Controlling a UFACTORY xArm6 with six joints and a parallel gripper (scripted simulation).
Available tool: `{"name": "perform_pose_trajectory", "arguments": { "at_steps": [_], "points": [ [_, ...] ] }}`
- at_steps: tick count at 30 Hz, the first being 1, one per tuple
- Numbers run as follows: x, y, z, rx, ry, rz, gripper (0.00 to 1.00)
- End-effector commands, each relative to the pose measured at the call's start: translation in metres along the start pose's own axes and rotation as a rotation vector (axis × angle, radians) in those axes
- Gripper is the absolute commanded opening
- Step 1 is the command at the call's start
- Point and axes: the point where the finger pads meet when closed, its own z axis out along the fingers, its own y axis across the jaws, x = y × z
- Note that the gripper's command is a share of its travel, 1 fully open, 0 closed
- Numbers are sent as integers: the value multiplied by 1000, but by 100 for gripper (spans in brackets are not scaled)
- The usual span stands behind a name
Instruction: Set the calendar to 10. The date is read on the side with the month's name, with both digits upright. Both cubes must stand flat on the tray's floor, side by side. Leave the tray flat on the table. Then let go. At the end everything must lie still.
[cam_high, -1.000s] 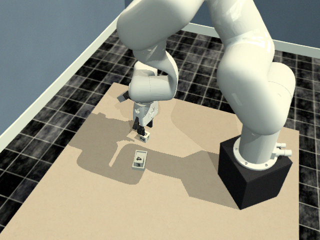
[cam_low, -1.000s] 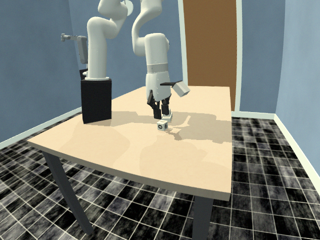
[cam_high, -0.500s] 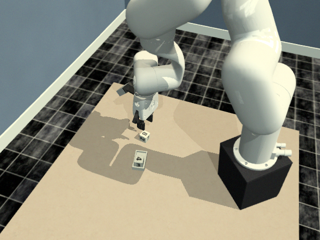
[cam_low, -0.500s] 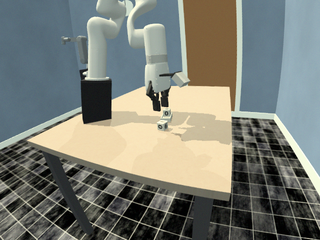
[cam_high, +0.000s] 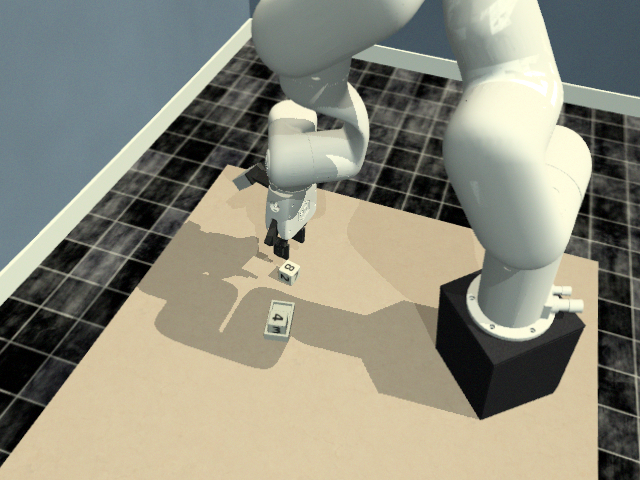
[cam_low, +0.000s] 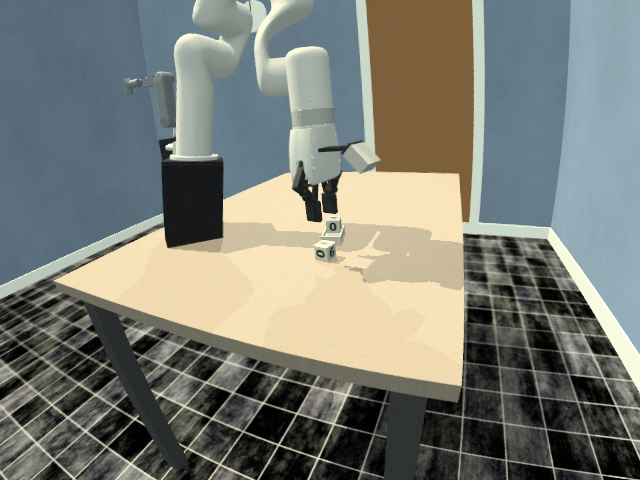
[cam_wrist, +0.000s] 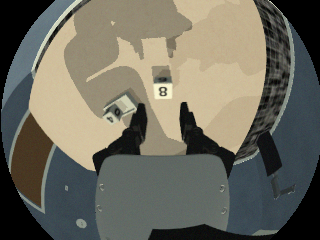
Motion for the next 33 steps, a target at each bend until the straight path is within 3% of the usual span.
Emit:
{"name": "perform_pose_trajectory", "arguments": {
  "at_steps": [1,33],
  "points": [
    [3,1,-1,8,21,-1,49],
    [-1,3,-1,6,207,-2,49]
  ]
}}
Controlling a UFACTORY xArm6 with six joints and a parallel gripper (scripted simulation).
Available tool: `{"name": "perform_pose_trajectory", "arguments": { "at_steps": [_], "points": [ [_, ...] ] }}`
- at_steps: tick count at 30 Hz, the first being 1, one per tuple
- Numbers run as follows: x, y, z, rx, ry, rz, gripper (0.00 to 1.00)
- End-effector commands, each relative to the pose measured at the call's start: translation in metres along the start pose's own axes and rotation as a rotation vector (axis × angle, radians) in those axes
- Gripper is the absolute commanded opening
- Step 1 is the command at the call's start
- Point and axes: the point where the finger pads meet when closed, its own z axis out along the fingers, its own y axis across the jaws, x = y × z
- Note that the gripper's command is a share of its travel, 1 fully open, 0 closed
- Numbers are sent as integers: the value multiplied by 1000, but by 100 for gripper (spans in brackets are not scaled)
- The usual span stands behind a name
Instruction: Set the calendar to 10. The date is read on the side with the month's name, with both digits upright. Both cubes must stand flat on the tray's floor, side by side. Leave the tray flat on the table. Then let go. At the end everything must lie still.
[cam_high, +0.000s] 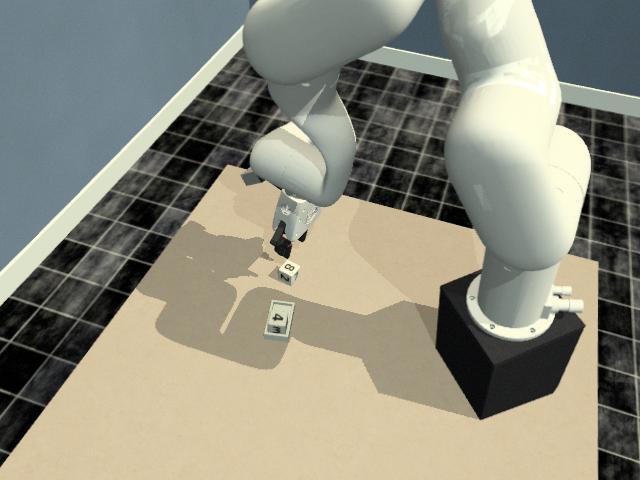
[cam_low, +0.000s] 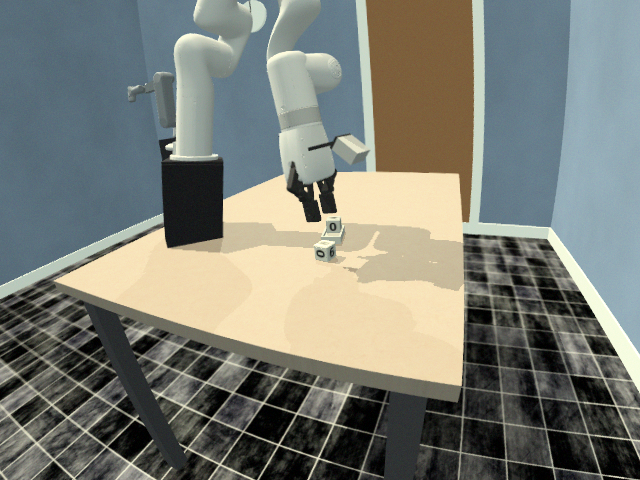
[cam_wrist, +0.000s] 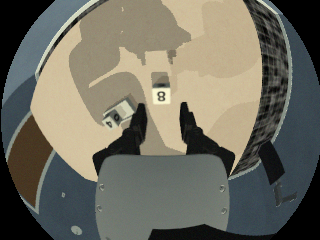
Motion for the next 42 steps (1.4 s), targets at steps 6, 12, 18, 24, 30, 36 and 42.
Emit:
{"name": "perform_pose_trajectory", "arguments": {
  "at_steps": [6,12,18,24,30,36,42],
  "points": [
    [-3,-3,0,-10,77,-3,49],
    [-4,-5,0,-14,82,-3,49],
    [-4,-5,0,-14,83,-3,49],
    [-5,-5,1,-10,86,-3,49],
    [-11,-9,2,13,110,-2,49],
    [-15,-11,3,30,149,-2,49],
    [-15,-12,3,30,231,-2,49]
  ]
}}
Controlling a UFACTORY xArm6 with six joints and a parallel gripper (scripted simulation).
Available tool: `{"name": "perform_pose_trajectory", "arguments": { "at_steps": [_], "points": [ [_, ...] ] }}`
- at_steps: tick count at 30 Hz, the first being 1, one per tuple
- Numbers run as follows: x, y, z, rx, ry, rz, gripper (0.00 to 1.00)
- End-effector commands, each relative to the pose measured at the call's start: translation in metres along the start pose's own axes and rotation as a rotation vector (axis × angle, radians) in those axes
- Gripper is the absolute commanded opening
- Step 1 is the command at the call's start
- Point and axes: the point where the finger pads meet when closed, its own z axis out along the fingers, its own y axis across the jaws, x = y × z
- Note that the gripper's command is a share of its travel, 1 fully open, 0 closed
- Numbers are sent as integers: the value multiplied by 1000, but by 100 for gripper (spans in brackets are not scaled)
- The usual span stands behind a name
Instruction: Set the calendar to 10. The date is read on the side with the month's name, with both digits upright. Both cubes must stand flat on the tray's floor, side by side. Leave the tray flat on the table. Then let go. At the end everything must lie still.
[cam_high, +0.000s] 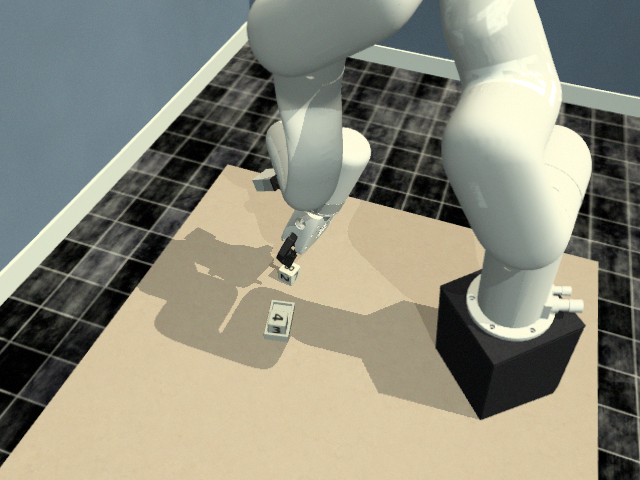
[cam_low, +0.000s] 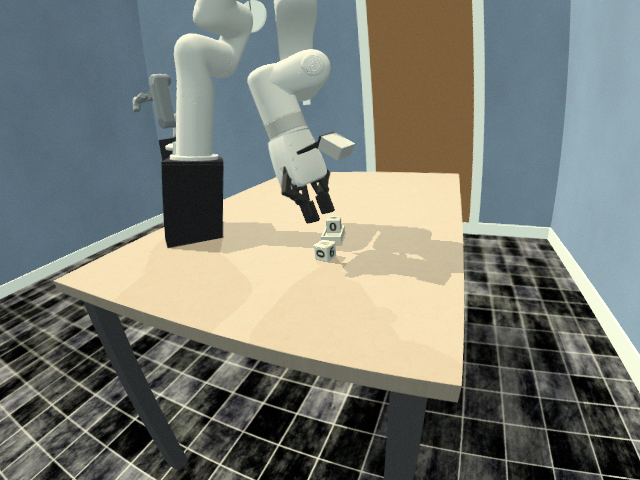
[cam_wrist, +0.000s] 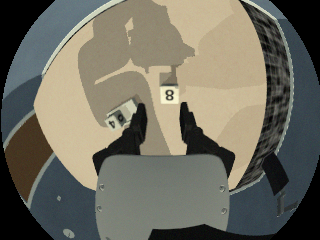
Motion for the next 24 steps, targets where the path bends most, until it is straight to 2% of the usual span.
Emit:
{"name": "perform_pose_trajectory", "arguments": {
  "at_steps": [1,5,13,18,24],
  "points": [
    [1,0,0,-14,94,-6,49],
    [4,3,-1,-34,140,-10,49],
    [7,6,-2,-53,171,-13,49],
    [7,6,-1,-53,175,-13,49],
    [5,4,1,-43,215,-13,49]
  ]
}}
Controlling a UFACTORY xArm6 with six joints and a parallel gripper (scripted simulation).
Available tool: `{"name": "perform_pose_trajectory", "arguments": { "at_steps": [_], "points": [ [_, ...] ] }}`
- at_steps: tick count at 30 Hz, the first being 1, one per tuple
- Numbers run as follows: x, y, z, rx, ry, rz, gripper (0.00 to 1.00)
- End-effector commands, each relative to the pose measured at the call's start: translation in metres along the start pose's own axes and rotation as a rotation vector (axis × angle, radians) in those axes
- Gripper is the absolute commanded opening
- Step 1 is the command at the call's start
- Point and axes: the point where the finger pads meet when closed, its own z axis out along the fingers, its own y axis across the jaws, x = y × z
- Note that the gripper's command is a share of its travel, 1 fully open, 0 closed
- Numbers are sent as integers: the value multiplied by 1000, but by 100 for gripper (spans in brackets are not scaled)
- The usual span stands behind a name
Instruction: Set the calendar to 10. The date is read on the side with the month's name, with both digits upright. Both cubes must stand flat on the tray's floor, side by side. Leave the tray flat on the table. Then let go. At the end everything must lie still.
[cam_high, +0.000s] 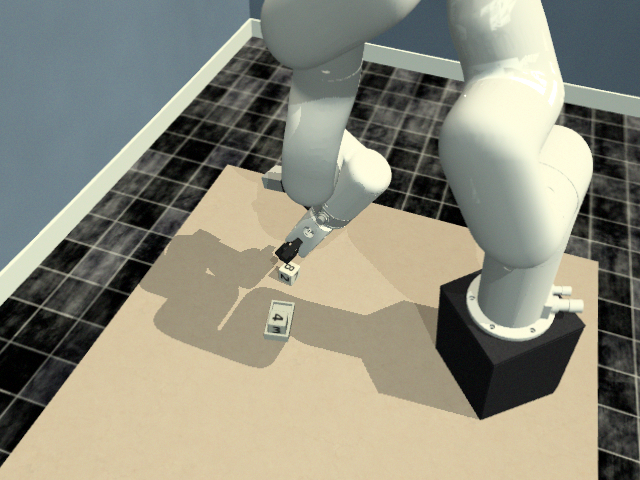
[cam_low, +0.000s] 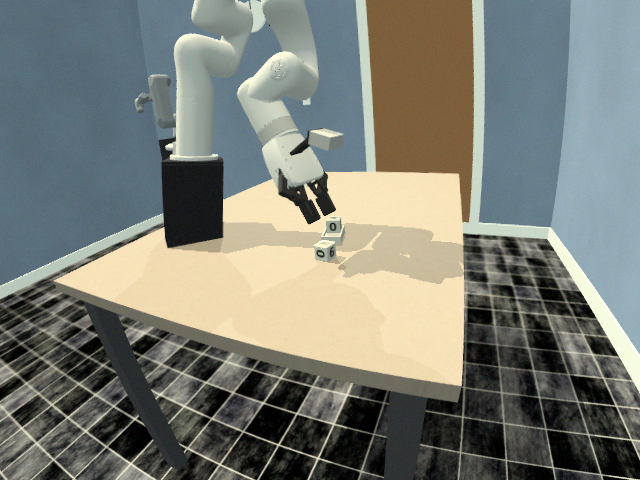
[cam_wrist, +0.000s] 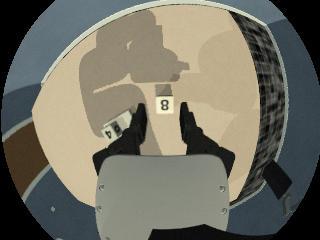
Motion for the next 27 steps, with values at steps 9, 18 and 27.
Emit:
{"name": "perform_pose_trajectory", "arguments": {
  "at_steps": [9,18,27],
  "points": [
    [-3,0,0,-4,204,-1,49],
    [-3,1,0,-7,225,-2,49],
    [-6,0,4,-1,360,0,49]
  ]
}}
